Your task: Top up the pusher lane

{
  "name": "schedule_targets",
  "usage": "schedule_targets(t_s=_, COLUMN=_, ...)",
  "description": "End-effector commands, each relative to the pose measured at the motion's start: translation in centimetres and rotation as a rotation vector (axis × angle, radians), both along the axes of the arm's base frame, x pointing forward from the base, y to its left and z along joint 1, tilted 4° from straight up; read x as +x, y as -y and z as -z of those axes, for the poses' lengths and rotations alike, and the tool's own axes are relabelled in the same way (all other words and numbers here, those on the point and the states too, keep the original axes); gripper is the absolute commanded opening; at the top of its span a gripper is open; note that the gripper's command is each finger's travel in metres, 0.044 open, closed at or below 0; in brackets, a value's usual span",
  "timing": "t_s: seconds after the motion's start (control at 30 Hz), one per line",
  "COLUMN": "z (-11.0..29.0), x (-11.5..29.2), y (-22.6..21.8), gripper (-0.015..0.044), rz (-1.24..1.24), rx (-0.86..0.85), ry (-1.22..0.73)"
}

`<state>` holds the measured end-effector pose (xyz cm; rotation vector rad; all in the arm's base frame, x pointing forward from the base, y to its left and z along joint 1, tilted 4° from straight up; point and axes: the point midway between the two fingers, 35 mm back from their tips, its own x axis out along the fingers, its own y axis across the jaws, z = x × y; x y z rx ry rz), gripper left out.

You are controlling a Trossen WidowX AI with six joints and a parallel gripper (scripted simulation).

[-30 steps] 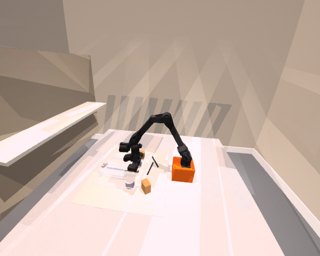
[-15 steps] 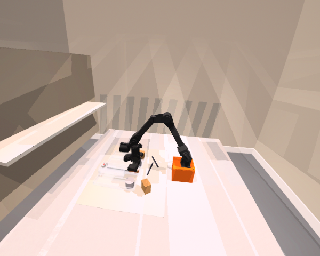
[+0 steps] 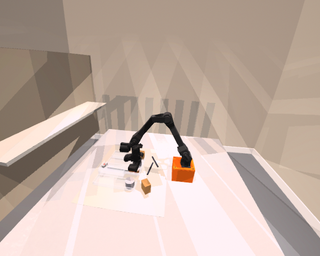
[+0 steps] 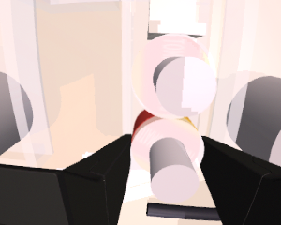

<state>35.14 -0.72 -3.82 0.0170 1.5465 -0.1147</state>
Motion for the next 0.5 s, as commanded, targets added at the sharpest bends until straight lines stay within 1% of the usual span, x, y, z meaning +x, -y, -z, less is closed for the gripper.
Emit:
schedule_targets(t_s=0.0, z=-0.10, x=0.20, y=0.03, gripper=0.0000, rz=-0.005, rx=-0.003, ry=0.013)
schedule_targets(t_s=0.47, z=-0.08, x=-0.04, y=0.01, gripper=0.0000, rz=-0.005, rx=-0.003, ry=0.012)
